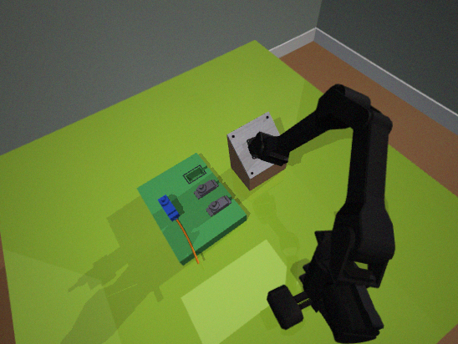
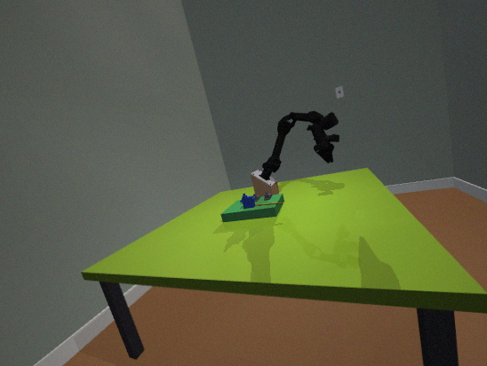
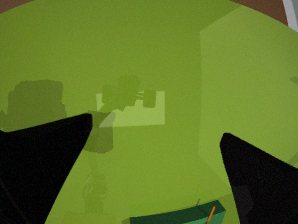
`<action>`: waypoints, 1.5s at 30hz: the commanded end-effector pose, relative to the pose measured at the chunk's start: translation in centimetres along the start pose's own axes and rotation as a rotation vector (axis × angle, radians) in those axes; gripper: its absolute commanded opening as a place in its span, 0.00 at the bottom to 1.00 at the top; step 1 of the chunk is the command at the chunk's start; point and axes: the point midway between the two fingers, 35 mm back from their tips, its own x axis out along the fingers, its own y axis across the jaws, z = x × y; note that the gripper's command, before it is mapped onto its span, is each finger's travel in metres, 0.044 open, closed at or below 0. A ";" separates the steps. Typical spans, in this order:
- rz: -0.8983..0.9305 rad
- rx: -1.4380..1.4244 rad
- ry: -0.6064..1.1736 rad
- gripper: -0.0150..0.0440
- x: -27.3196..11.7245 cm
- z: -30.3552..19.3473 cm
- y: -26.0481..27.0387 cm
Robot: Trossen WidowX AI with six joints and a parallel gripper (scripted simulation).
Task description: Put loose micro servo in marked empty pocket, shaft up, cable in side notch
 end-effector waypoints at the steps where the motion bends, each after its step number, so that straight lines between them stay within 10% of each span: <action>1: -0.014 0.095 0.031 1.00 0.7 -1.0 -1.5; 45: -0.231 1.391 0.274 1.00 3.4 -17.9 -17.0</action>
